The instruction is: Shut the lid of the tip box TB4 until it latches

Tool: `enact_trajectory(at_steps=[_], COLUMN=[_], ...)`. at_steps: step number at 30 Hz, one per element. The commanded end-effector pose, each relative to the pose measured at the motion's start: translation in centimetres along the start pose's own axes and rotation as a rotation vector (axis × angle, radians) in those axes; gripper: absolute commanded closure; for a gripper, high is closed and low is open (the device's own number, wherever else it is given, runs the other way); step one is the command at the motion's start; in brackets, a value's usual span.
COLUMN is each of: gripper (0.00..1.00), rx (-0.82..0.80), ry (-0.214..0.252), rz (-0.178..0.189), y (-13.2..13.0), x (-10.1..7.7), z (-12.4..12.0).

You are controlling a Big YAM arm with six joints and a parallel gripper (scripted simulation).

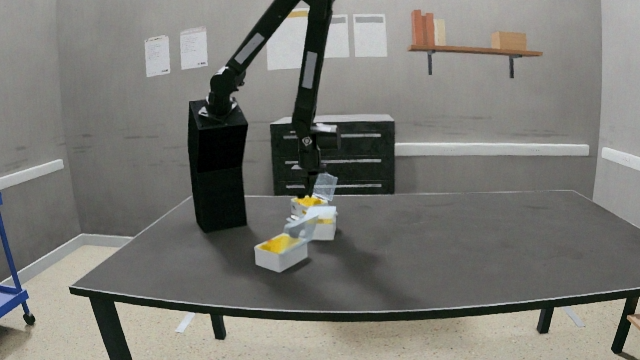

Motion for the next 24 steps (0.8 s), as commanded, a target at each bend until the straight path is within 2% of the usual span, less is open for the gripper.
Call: enact_trajectory(at_steps=[1,2,5,6,24], gripper=[1.0,1.0,1.0,1.0,1.0], rx=[-0.008,-0.016,-0.011,-0.005,-0.005], ry=[-0.01,-0.015,-0.014,-0.007,-0.007], rz=[0.008,0.023,0.029,0.011,0.011], y=[0.21,0.71,0.96,0.51,0.51], x=[-0.48,-0.12,-0.03,-0.27,-0.27], z=[0.71,1.07,0.86,0.36,0.36])
Point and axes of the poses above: the point where the finger pads meet when closed, its own x axis out along the fingers, its own y axis across the jaws, z = x × y, the point moved 5 cm from there along -x, back along the fingers, and after that the axes turned 13 degrees about -x, right-handed, at the moved point
